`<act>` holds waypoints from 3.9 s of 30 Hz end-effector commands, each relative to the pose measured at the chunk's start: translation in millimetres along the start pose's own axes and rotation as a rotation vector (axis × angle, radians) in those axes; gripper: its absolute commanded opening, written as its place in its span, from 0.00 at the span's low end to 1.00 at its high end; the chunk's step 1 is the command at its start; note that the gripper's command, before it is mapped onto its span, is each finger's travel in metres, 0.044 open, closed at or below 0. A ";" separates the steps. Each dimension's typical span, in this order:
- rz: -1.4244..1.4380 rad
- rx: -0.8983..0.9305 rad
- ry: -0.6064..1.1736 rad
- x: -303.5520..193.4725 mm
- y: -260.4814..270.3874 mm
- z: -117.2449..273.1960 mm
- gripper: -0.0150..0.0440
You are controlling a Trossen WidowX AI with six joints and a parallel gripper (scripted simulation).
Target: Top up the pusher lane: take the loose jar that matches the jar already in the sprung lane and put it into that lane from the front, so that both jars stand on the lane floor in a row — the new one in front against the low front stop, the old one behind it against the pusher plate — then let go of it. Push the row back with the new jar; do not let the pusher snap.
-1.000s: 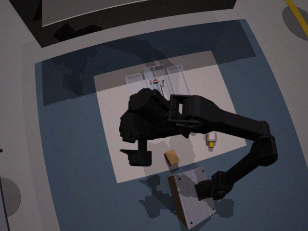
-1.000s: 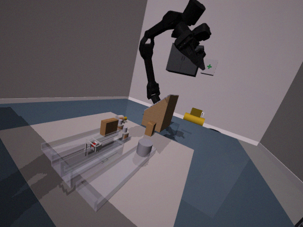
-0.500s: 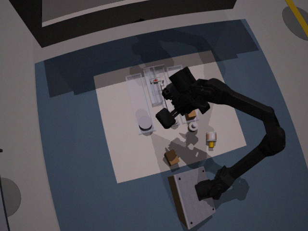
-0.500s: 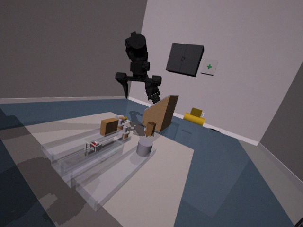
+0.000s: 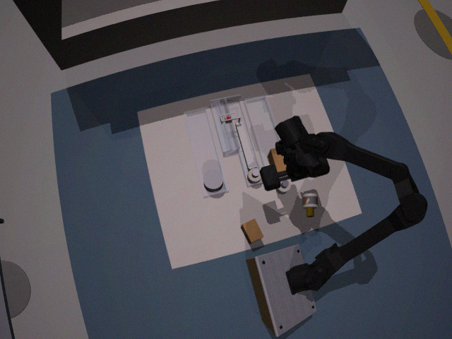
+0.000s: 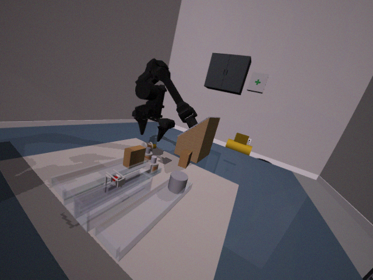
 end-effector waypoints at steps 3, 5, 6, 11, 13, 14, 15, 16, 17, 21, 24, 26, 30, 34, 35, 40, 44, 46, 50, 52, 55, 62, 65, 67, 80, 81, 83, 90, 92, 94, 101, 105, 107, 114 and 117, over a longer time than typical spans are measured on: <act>-0.009 -0.010 0.006 -2.6 2.7 -18.5 1.00; -0.009 -0.010 0.006 -2.6 2.7 -18.5 1.00; -0.009 -0.010 0.006 -2.5 2.7 -21.0 1.00; -0.009 -0.011 0.006 -2.2 2.4 -38.5 1.00; -0.009 -0.011 0.006 -1.9 2.4 -43.4 1.00; -0.009 -0.011 0.006 -1.6 2.4 -48.8 1.00; -0.009 -0.012 0.006 -1.5 2.3 -52.4 1.00; -0.008 -0.012 0.006 -1.5 2.3 -53.6 1.00; -0.008 -0.012 0.006 -1.5 2.3 -53.6 1.00; -0.007 -0.012 0.006 -1.4 2.3 -57.3 1.00; -0.005 -0.013 0.005 -1.4 2.3 -61.9 1.00; -0.005 -0.013 0.005 -1.4 2.3 -65.0 1.00; -0.005 -0.013 0.006 -1.4 2.2 -71.4 1.00; -0.006 -0.013 0.006 -1.6 2.0 -77.8 1.00; -0.007 -0.013 0.006 -1.7 2.0 -79.4 1.00; -0.008 -0.013 0.006 -2.0 1.8 -84.9 1.00; -0.008 -0.013 0.006 -2.0 1.8 -84.9 0.82; -0.008 -0.013 0.006 -2.0 1.8 -84.9 0.73; -0.008 -0.013 0.006 -2.0 1.8 -84.9 0.56; -0.008 -0.013 0.006 -2.0 1.8 -84.9 0.53; -0.008 -0.013 0.006 -2.0 1.8 -84.9 0.50; -0.035 -0.014 -0.006 -4.2 -4.9 -58.5 0.25; -0.032 -0.010 -0.006 -2.2 -5.2 -43.0 0.25; -0.028 -0.008 -0.004 -1.2 -5.3 -32.1 0.25; -0.008 -0.009 0.006 -1.3 -5.8 18.1 0.25; -0.008 -0.008 0.006 -0.5 -3.4 16.8 0.25; -0.006 -0.005 0.005 2.0 5.4 11.9 0.25; -0.008 -0.001 0.005 9.2 38.9 -7.7 0.25; -0.011 -0.002 0.005 10.6 48.2 -13.6 0.25; -0.015 -0.003 0.005 11.6 57.2 -19.5 0.25; -0.028 -0.007 0.005 12.4 81.3 -36.1 0.25; -0.028 -0.007 0.005 12.6 81.3 -40.2 0.25; -0.028 -0.007 0.005 12.7 81.2 -45.7 0.25; -0.028 -0.009 0.005 12.6 80.7 -60.3 0.25; -0.028 -0.009 0.005 13.0 80.7 -60.3 0.25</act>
Point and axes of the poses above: the point midway between the two fingers, 35 mm back from their tips, its own z axis back along the fingers, its own y axis across the jaws, x = y × z, the point moved 10 cm from there along z, back along the fingers, and after that the axes turned 5 degrees about z, right-handed, at the moved point
